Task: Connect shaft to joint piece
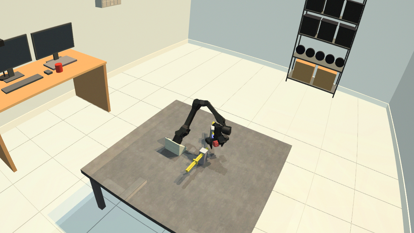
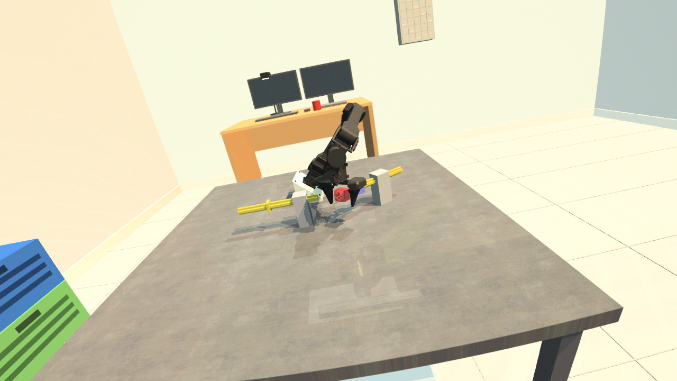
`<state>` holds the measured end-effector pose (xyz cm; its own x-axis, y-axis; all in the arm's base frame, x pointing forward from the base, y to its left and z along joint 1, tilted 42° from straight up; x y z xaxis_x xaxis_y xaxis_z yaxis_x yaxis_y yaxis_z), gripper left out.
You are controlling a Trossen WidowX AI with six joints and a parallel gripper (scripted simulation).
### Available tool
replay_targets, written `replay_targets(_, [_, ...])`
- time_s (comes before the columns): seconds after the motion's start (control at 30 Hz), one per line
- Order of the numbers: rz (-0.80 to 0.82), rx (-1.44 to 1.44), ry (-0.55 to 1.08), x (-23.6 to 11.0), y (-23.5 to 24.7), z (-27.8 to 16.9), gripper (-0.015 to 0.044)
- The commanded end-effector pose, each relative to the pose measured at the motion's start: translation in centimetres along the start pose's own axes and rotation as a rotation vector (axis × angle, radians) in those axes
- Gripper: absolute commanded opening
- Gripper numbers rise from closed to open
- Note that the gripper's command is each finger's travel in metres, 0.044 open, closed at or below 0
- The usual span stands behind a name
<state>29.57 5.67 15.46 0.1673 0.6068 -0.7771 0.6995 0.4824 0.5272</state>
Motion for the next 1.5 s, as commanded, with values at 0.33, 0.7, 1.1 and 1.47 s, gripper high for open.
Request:
replay_targets(0.33, [-0.007, 0.009, 0.0, 0.46, -0.22, -0.03, 0.0182])
replay_targets(0.7, [-0.007, 0.009, 0.0, 0.46, -0.22, -0.03, 0.0182])
replay_targets(1.1, [-0.007, 0.009, 0.0, 0.46, -0.22, -0.03, 0.0182])
replay_targets(1.47, [-0.007, 0.009, 0.0, 0.46, -0.22, -0.03, 0.0182])
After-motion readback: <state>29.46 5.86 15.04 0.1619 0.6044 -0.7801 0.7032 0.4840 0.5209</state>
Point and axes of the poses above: the point midway between the two fingers, 35 mm back from their tips, its own x axis out along the fingers, its own y axis across the jaws, z = x × y, the point moved 2 cm from there along -x, back along the fingers, and after that the axes turned 9 degrees about x, right-handed, at the moved point
